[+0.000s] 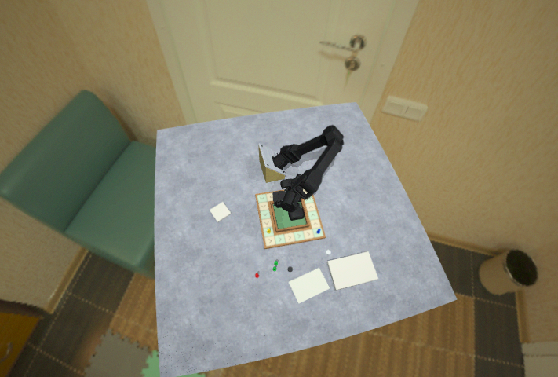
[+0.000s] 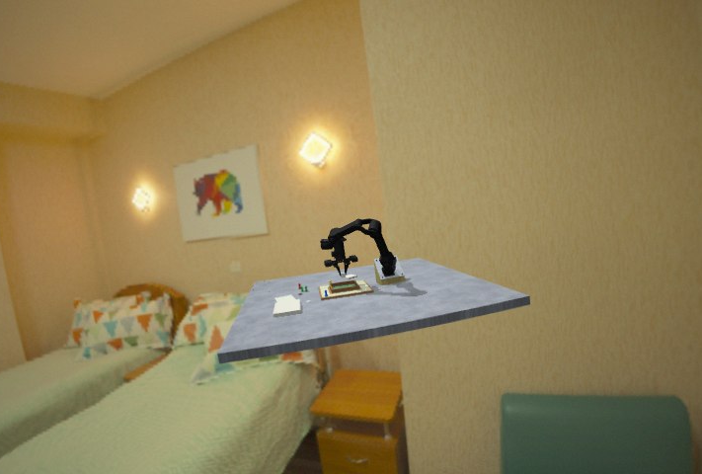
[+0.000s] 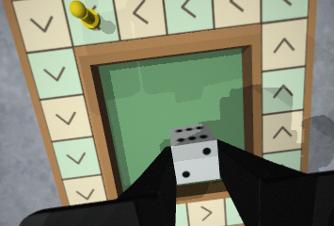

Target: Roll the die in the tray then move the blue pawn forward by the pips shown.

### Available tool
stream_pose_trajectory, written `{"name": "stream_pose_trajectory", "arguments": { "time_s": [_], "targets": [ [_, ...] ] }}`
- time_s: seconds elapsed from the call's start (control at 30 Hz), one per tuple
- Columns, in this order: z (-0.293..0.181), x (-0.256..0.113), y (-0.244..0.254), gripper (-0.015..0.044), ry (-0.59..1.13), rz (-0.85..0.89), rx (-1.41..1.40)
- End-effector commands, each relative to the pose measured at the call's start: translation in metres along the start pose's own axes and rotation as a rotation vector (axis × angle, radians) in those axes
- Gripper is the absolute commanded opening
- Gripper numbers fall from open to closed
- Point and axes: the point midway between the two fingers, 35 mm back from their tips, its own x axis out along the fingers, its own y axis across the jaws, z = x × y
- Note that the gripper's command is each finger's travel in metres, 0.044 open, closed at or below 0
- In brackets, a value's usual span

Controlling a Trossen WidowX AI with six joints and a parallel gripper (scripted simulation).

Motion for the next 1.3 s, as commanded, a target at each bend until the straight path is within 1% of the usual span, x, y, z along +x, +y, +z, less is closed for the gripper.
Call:
{"name": "stream_pose_trajectory", "arguments": {
  "time_s": [0.0, 0.3, 0.63, 0.8, 0.97, 1.27],
  "targets": [
    [0.000, 0.005, -0.004, 0.0000, -0.118, -0.042, 0.000],
    [0.002, 0.010, -0.007, 0.0000, -0.420, -0.070, 0.006],
    [0.001, 0.010, -0.006, 0.0000, -0.736, 0.021, 0.019],
    [-0.001, 0.008, -0.005, 0.0000, -0.756, 0.032, 0.020],
    [-0.024, -0.020, 0.002, 0.0000, -0.756, 0.032, 0.019],
    [-0.025, -0.020, 0.001, 0.0000, -0.756, 0.032, 0.019]
  ]
}}
